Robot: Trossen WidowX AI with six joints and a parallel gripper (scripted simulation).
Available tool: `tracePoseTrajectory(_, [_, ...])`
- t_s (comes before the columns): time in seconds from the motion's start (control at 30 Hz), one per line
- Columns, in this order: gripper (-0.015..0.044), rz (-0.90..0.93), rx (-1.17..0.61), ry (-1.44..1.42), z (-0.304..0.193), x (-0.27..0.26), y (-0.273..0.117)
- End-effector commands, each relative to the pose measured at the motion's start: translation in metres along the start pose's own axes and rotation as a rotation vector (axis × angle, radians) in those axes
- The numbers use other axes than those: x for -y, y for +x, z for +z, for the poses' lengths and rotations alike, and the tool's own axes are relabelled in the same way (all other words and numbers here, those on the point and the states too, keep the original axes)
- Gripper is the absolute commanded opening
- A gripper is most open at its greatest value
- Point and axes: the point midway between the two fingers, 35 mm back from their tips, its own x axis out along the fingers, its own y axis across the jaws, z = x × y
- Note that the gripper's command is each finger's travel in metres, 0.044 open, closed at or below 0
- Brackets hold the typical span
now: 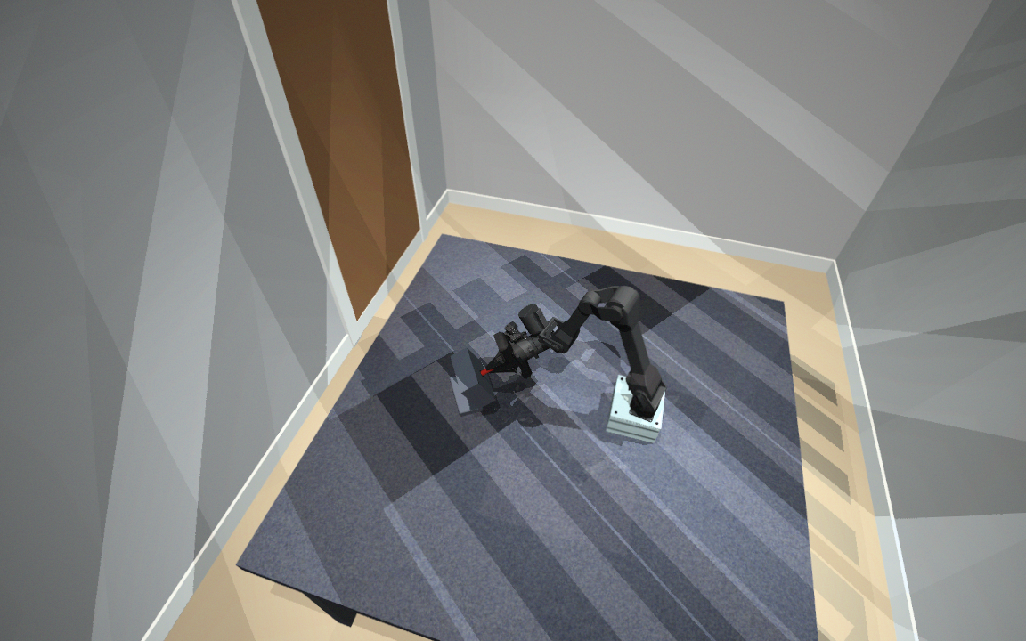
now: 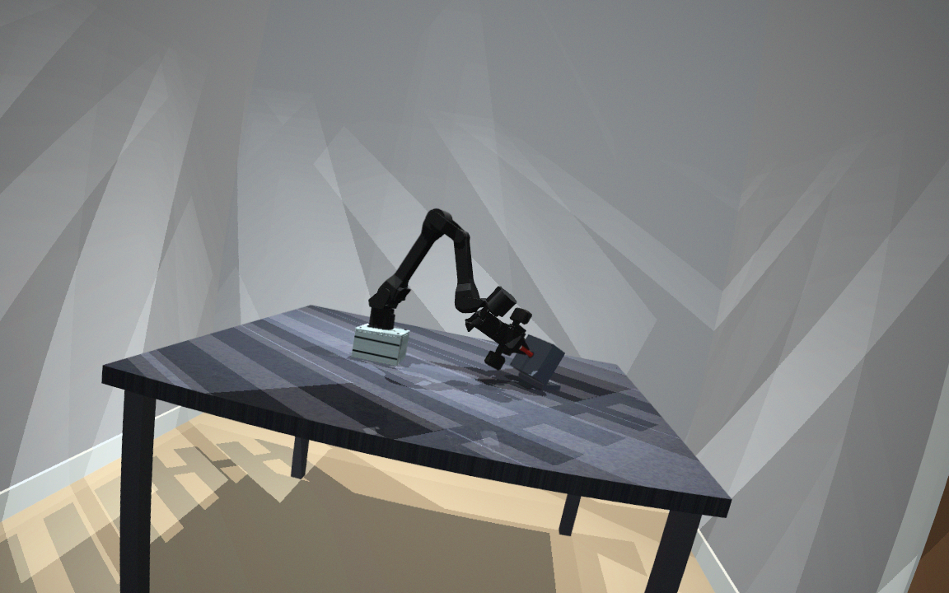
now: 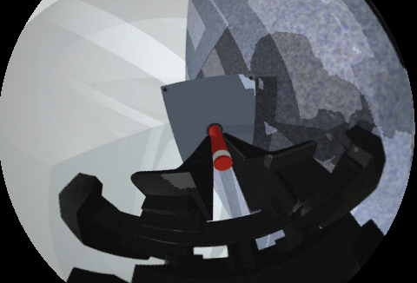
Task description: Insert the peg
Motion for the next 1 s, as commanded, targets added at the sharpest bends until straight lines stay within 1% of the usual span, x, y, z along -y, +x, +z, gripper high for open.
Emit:
tracePoseTrajectory(0.0, [0.0000,-0.002,0.002,0.004,0.0005,0.0007,0.0031])
tracePoseTrajectory(0.47, [0.0000,0.000,-0.001,0.000,0.0000,-0.0001,0.0032])
tracePoseTrajectory(0.97, [0.0394,-0.001,-0.001,0.000,0.0003,-0.0001,0.0016])
